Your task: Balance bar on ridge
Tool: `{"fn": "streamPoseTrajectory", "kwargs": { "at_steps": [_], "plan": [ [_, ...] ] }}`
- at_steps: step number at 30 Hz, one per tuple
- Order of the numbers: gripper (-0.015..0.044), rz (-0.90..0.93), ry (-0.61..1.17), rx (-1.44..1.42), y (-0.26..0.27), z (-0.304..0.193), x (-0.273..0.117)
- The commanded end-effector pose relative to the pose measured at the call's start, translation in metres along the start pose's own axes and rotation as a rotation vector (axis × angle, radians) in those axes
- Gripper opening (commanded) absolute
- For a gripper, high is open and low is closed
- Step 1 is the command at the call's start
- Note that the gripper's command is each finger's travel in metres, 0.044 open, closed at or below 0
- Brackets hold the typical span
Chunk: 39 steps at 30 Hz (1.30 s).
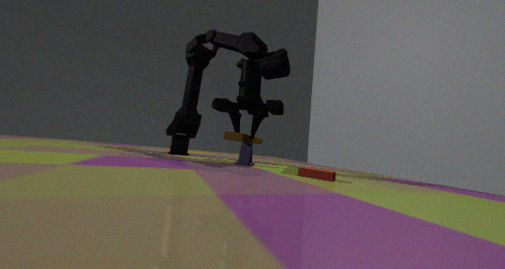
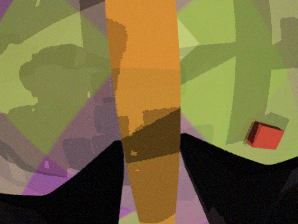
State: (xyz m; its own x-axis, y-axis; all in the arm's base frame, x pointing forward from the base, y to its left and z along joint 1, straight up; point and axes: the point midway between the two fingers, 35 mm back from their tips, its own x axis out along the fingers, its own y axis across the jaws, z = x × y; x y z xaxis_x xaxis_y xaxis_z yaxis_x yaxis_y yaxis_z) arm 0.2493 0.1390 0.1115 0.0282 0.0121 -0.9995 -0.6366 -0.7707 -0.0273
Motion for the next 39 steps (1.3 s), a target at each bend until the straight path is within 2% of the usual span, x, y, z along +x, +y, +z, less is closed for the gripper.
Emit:
{"fn": "streamPoseTrajectory", "kwargs": {
  "at_steps": [1,10,20,24,32,39],
  "plan": [
    [0.0185,0.0,0.0,0.0,0.0,0.0,0.0],
    [0.0185,0.0,0.0,0.0,0.0,0.0,0.0],
    [0.044,0.0,0.0,0.0,0.0,0.0,0.0],
    [0.044,0.0,0.0,0.0,-0.001,-0.001,-0.007],
    [0.044,0.0,0.0,0.0,-0.001,-0.001,-0.093],
    [0.044,0.001,0.0,0.0,0.0,0.0,-0.1]
  ]
}}
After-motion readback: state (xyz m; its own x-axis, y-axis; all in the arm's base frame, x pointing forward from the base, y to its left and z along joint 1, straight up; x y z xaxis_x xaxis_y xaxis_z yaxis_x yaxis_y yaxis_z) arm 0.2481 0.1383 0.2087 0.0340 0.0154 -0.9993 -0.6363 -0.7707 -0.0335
